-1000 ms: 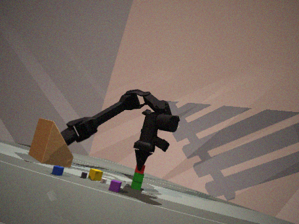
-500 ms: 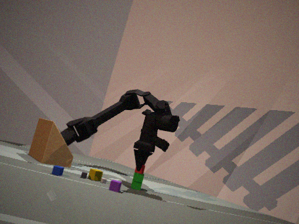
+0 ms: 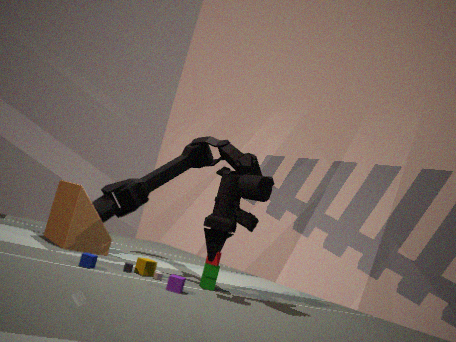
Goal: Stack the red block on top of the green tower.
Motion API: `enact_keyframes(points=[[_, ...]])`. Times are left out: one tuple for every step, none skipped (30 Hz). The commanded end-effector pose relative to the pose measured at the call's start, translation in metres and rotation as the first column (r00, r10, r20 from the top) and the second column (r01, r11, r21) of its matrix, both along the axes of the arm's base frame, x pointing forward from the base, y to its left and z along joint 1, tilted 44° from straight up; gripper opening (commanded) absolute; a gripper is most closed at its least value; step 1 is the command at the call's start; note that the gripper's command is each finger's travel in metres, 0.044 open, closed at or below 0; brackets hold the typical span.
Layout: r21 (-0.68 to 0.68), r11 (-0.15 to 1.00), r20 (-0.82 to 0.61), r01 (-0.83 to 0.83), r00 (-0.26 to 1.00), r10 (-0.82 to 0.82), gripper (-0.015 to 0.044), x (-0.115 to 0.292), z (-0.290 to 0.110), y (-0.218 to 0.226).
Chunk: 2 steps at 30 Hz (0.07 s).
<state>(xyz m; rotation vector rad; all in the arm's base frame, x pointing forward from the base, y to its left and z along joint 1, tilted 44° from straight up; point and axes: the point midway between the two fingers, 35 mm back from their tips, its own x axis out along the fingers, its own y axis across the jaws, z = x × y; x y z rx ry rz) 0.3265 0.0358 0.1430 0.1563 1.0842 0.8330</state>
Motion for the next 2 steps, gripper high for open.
enact_keyframes(points=[[0.000,1.000,0.000,-0.001,1.000,0.001,0.0440,-0.0001,-0.0001,0.0002],[0.000,1.000,0.000,-0.001,1.000,0.001,0.0440,-0.0001,-0.0001,0.0002]])
